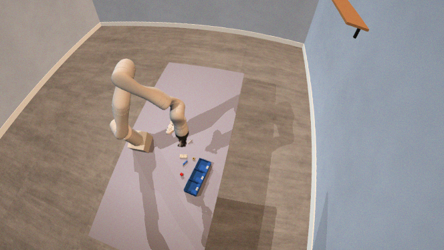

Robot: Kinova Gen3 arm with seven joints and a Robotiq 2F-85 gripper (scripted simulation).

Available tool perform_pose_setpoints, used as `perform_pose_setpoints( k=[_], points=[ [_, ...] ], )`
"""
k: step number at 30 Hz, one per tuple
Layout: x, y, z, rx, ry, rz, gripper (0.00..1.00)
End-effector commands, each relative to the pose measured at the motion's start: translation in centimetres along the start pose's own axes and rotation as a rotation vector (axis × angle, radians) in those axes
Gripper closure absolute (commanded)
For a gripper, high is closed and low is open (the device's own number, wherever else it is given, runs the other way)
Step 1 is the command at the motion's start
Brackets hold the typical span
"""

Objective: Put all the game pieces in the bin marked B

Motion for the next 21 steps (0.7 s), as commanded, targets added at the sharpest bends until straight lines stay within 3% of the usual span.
perform_pose_setpoints(
  k=[1,9,12,14,21],
  points=[
    [0.2,-0.6,0.3,-0.015,-0.003,-0.011,0.91],
    [0.2,-0.6,0.3,-0.015,-0.003,-0.011,0.91],
    [-1.0,-2.7,-0.1,0.135,-0.004,-0.01,0.91],
    [-1.0,-2.7,-0.1,0.135,-0.004,-0.01,0.91],
    [-4.1,-7.5,-1.2,0.485,-0.006,-0.01,0.91]
  ],
)
Point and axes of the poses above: the point where the finger pads meet when closed, its own x axis back along the fingers, its own y axis across the jaws, z = x × y, the point moved 6 cm from there along x, back along the fingers, and after that the axes turned 6 degrees about x, right-handed, at the moved point
